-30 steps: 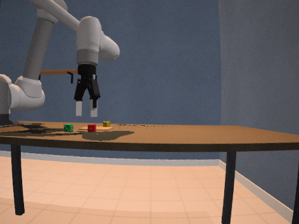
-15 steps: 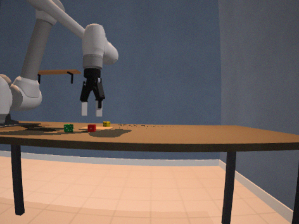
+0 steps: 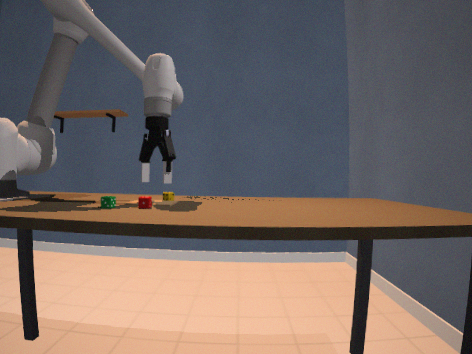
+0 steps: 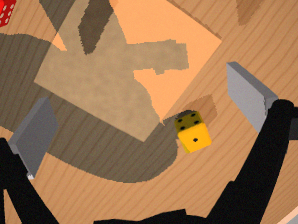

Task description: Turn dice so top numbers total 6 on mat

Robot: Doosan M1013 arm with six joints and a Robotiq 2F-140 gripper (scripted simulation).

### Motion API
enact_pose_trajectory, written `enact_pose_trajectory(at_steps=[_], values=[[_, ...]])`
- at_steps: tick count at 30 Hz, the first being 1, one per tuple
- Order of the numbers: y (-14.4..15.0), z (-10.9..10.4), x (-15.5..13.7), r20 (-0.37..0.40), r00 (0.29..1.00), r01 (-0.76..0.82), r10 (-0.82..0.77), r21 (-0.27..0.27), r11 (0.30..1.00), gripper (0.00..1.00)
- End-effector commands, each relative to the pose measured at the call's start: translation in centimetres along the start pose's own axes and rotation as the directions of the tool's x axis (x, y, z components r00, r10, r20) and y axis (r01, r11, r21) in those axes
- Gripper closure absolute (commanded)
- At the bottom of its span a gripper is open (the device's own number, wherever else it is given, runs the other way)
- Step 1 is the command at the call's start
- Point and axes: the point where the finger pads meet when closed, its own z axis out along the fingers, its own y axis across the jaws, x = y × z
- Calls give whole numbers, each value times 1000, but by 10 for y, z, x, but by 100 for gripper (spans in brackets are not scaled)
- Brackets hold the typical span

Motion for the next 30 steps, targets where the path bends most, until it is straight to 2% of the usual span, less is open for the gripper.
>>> enact_pose_trajectory(at_steps=[1,11,30], values=[[16,0,-18,-1,1000,-1,1,1,1000,0],[39,0,-42,-1,1000,-1,1,1,1000,0],[41,0,-43,-1,1000,-1,1,1,1000,0]])
